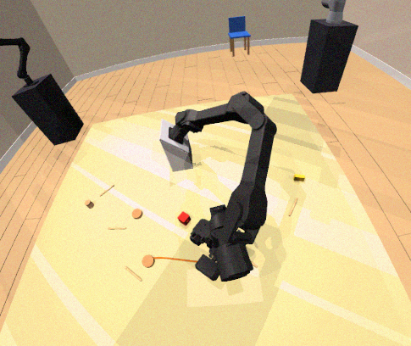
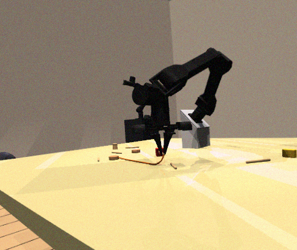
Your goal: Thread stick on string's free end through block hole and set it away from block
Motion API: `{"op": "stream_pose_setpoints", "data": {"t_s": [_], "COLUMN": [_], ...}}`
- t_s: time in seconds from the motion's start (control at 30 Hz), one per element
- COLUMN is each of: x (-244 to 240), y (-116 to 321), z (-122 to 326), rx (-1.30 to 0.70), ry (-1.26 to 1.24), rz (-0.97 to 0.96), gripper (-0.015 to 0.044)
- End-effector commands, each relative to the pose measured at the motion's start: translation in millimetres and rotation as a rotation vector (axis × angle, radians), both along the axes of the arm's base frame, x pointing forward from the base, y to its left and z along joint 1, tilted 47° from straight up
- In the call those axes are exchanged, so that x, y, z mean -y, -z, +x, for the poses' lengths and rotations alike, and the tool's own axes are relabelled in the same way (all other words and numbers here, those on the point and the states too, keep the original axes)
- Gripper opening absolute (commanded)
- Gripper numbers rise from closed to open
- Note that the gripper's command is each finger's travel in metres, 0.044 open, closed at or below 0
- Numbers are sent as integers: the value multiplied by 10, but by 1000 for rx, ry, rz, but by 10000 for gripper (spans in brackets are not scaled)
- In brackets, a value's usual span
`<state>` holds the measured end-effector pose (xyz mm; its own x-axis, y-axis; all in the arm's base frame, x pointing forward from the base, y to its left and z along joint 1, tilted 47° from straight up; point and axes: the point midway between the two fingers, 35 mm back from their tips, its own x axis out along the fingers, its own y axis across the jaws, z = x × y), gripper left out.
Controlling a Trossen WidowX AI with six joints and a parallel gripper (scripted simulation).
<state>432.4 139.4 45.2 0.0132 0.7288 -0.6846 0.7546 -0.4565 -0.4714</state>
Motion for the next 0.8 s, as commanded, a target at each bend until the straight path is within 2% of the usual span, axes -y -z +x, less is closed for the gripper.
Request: {"op": "stream_pose_setpoints", "data": {"t_s": [0.0,0.77], "x": [-26,-137], "y": [7,100], "z": [-36,-238], "rx": [0,-1], "ry": [3,2], "rz": [-1,0], "gripper": [0,0]}}
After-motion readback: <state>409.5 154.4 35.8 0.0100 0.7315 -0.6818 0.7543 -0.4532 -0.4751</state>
